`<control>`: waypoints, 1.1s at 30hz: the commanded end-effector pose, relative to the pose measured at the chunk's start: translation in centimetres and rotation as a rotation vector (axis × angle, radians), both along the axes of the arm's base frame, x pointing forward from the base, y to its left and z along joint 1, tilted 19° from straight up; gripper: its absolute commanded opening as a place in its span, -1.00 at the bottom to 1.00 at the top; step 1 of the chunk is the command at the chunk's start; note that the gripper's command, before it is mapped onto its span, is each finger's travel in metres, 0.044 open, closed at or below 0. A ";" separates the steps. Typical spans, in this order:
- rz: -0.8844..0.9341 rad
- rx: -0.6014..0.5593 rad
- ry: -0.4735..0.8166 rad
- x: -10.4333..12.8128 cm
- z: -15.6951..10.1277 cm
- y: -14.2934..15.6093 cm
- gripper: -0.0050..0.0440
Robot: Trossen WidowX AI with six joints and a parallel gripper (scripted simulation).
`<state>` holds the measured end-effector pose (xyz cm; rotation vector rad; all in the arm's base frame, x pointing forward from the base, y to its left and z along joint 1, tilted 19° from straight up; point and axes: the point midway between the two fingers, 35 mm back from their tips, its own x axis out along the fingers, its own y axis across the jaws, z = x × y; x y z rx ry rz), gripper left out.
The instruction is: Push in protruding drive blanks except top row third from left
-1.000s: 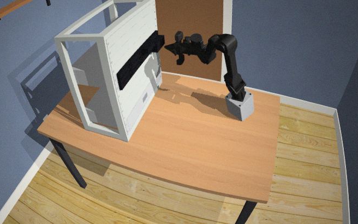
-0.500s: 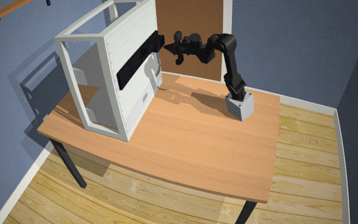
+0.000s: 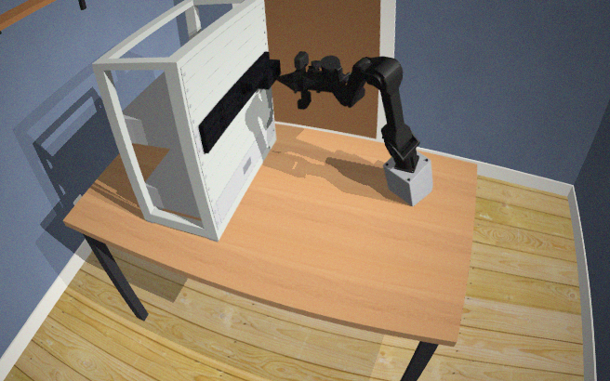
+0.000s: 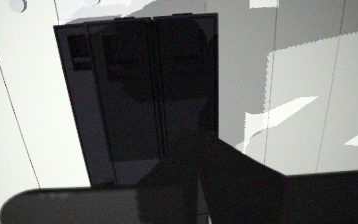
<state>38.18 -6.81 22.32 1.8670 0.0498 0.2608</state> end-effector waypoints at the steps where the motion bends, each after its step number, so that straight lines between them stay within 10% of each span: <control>1: -0.003 -0.012 -0.024 0.1 0.9 -0.1 -0.80; 33: -0.003 -0.012 -0.024 2.0 1.3 0.3 -0.80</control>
